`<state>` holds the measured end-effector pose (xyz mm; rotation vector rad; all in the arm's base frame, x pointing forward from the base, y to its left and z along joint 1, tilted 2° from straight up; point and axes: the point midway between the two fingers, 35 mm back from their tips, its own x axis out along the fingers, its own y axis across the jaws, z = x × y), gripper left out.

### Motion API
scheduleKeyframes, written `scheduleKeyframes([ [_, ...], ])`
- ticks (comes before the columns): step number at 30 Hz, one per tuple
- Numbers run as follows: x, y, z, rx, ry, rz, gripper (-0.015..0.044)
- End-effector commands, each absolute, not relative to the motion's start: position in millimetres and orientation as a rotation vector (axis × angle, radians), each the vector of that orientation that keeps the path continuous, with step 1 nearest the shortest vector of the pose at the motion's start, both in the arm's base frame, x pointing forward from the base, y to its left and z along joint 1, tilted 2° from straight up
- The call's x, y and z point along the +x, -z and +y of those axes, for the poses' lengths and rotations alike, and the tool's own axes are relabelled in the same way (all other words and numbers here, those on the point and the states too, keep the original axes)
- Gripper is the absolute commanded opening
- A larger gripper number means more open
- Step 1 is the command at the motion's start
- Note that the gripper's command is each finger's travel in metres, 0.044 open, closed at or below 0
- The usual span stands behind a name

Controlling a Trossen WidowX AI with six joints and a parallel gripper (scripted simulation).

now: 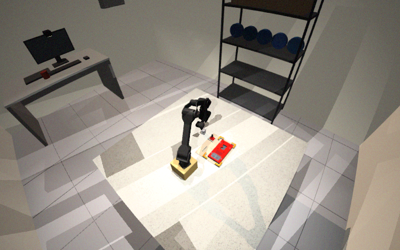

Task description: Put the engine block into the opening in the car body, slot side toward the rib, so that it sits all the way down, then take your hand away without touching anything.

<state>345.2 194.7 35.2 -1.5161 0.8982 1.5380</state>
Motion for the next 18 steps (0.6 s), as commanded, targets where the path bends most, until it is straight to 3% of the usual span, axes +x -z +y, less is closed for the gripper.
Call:
scheduleKeyframes([
  [1, 344, -27, 194, -1.523, -1.540, 0.901, 0.0440],
  [18, 344, 2, 195, -1.522, -1.540, 0.901, 0.0440],
])
